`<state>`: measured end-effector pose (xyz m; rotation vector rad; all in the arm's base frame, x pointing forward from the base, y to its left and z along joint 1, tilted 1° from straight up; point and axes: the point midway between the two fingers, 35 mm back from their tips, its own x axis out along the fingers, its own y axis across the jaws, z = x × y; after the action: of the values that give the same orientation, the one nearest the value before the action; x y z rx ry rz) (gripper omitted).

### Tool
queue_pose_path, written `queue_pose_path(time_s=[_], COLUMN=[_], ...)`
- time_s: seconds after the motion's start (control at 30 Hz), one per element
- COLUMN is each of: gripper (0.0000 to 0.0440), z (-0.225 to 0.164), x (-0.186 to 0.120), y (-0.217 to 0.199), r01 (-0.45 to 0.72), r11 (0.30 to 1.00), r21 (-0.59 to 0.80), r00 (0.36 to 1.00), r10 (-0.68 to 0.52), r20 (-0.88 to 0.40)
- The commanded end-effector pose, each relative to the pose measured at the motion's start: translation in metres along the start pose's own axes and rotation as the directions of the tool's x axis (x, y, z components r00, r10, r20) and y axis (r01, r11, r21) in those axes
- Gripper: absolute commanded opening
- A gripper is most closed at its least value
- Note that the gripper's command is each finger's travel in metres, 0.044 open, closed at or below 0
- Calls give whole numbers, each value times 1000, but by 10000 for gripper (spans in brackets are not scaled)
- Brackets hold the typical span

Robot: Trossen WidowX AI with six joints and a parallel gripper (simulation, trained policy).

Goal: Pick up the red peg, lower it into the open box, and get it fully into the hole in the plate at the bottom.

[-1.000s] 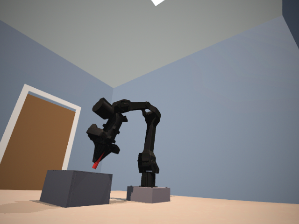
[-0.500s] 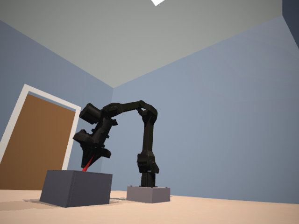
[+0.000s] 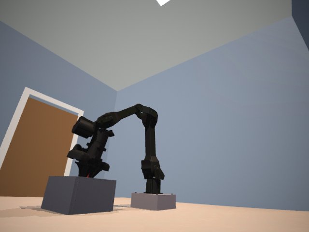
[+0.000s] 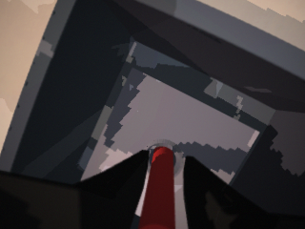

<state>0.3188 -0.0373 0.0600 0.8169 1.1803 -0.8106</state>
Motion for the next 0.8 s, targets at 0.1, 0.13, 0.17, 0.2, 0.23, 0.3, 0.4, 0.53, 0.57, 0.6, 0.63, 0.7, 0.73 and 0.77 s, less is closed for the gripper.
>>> queue_pose_path(time_s=[0.1,0.13,0.17,0.2,0.23,0.3,0.4,0.53,0.57,0.6,0.63,0.7,0.73,0.77], gripper=[171,188,209,233,257,304,373,440,440,440,440,440,440,440], z=[8,10,13,15,18,23,31,44,48,51,55,62,65,68], x=[8,8,9,9,9,9,9,9,8,7,6,5,4,3], y=[4,6,8,9,11,14,19,26,28,29,31,33,34,35], r01=[23,21,19,18,17,15,13,2,-4,-8,-12,-19,-23,-26], r11=[999,999,999,999,999,999,999,999,999,999,999,999,999,999], r21=[-27,-29,-32,-35,-38,-43,-50,-54,-53,-51,-49,-46,-45,-43], r00=[1000,1000,1000,1000,1000,1000,1000,1000,999,999,999,998,997,996], r10=[-23,-21,-20,-18,-17,-15,-13,-1,6,11,15,22,26,29], r20=[-11,-9,-7,-5,-4,0,9,29,37,44,52,67,74,82])
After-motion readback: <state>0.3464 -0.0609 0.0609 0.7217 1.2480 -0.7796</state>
